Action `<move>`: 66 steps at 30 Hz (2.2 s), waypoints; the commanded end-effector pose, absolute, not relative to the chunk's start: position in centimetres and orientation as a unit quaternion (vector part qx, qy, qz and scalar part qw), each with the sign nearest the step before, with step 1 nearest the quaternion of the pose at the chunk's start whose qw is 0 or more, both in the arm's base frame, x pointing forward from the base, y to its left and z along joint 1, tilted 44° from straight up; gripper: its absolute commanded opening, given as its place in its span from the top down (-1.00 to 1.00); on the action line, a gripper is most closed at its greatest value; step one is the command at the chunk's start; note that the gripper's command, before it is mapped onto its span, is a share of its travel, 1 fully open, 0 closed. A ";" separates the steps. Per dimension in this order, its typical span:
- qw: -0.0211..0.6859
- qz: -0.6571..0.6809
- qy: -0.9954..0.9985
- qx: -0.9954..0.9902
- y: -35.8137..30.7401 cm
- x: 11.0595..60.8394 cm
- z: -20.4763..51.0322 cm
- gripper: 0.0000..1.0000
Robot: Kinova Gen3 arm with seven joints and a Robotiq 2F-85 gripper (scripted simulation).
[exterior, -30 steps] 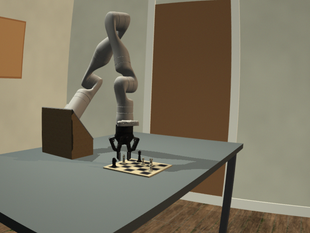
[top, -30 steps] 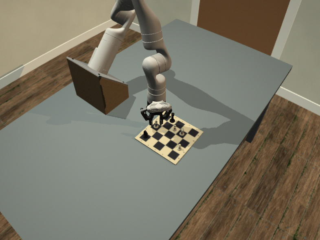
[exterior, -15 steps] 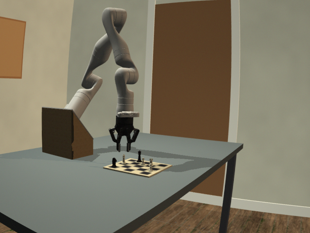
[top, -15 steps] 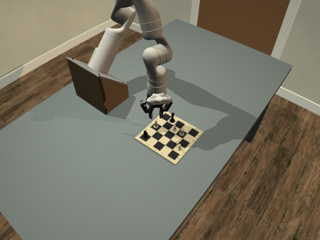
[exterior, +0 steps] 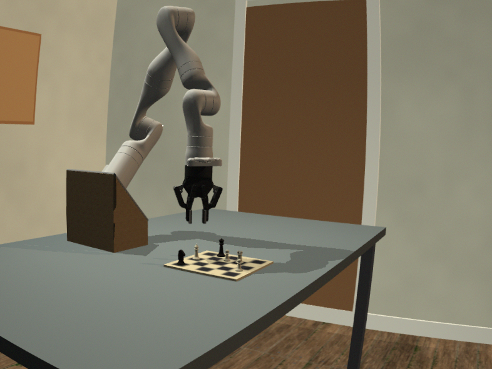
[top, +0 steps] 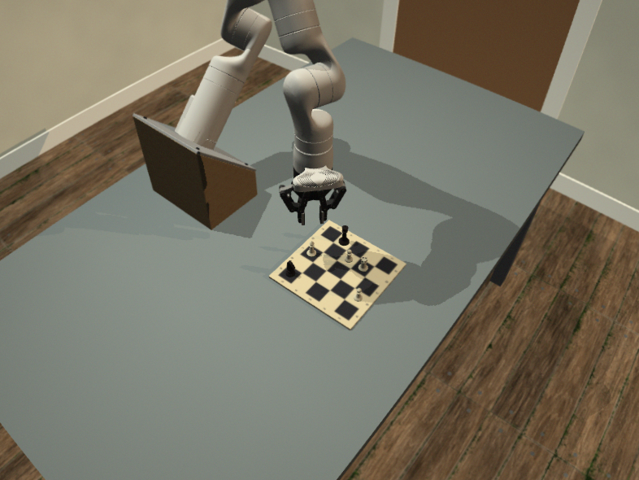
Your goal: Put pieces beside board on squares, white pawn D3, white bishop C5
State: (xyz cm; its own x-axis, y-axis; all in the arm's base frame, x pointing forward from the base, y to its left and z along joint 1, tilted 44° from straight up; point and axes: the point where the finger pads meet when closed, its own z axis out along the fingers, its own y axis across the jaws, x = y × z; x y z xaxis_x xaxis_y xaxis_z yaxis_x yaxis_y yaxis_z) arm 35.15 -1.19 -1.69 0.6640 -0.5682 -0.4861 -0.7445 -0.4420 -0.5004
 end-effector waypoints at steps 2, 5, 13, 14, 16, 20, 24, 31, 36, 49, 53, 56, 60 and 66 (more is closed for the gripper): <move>0.354 0.120 0.393 -0.840 -1.6 35.3 -1.6 -1.00; 0.354 0.120 0.393 -0.840 -1.6 35.3 -1.6 -1.00; 0.354 0.120 0.393 -0.840 -1.6 35.3 -1.6 -1.00; 0.354 0.120 0.393 -0.840 -1.6 35.3 -1.6 -1.00; 0.354 0.120 0.393 -0.840 -1.6 35.3 -1.6 -1.00; 0.354 0.120 0.393 -0.840 -1.6 35.3 -1.6 -1.00; 0.354 0.120 0.393 -0.840 -1.6 35.3 -1.6 -1.00; 0.354 0.120 0.393 -0.840 -2.4 35.2 -0.7 -1.00; 0.354 0.120 0.393 -0.840 -3.8 35.0 0.7 -1.00; 0.354 0.120 0.393 -0.840 -6.4 34.7 3.4 -1.00; 0.354 0.120 0.393 -0.840 -6.5 34.7 3.5 -1.00; 0.354 0.120 0.393 -0.840 -6.5 34.7 3.5 -1.00; 0.354 0.120 0.393 -0.840 -6.5 34.7 3.5 -1.00; 0.354 0.120 0.393 -0.840 -6.5 34.7 3.5 -1.00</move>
State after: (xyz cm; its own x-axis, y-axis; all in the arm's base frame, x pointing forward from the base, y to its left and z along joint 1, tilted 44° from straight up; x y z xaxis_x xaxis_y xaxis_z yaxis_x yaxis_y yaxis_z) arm 34.69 -6.46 3.52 0.6619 -0.5744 -0.4817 -0.7458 -0.4399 -0.5003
